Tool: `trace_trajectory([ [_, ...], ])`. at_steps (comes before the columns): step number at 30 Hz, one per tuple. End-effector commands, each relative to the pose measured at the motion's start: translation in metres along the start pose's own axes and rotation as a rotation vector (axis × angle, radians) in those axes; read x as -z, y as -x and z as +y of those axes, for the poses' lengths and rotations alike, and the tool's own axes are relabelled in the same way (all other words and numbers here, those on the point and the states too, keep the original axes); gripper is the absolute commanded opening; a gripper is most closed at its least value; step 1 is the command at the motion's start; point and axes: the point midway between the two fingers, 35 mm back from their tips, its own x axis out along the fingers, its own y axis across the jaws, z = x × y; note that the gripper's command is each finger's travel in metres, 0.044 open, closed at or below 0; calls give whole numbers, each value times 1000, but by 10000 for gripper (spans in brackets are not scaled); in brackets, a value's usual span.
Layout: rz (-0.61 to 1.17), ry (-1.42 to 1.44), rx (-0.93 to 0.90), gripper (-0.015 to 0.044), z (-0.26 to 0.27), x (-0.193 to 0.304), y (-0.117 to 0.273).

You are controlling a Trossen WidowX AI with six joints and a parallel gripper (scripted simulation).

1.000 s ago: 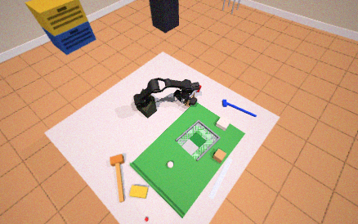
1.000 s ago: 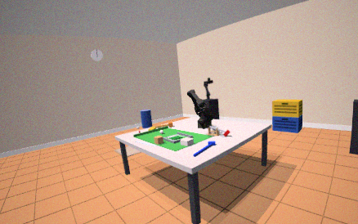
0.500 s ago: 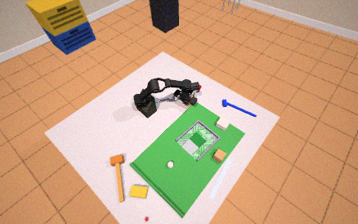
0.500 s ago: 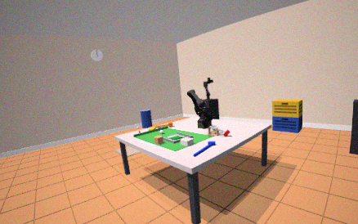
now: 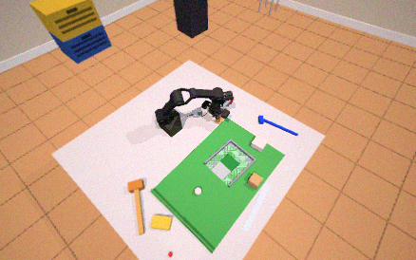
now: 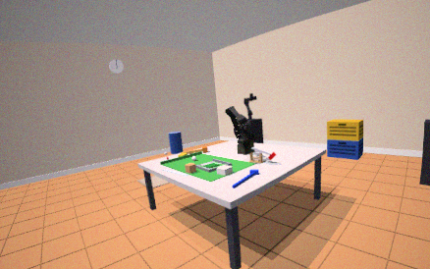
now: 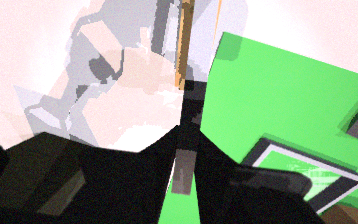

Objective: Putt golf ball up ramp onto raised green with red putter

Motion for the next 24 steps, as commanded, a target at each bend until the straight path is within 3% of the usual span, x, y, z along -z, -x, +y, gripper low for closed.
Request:
trace_trajectory([
  [1,-21,-8,14,0,-2,-3,33],
  [6,-21,-7,13,0,2,-1,62],
  [10,-18,-17,15,0,-2,3,55],
  [24,-97,-375,10,0,-52,99,73],
])
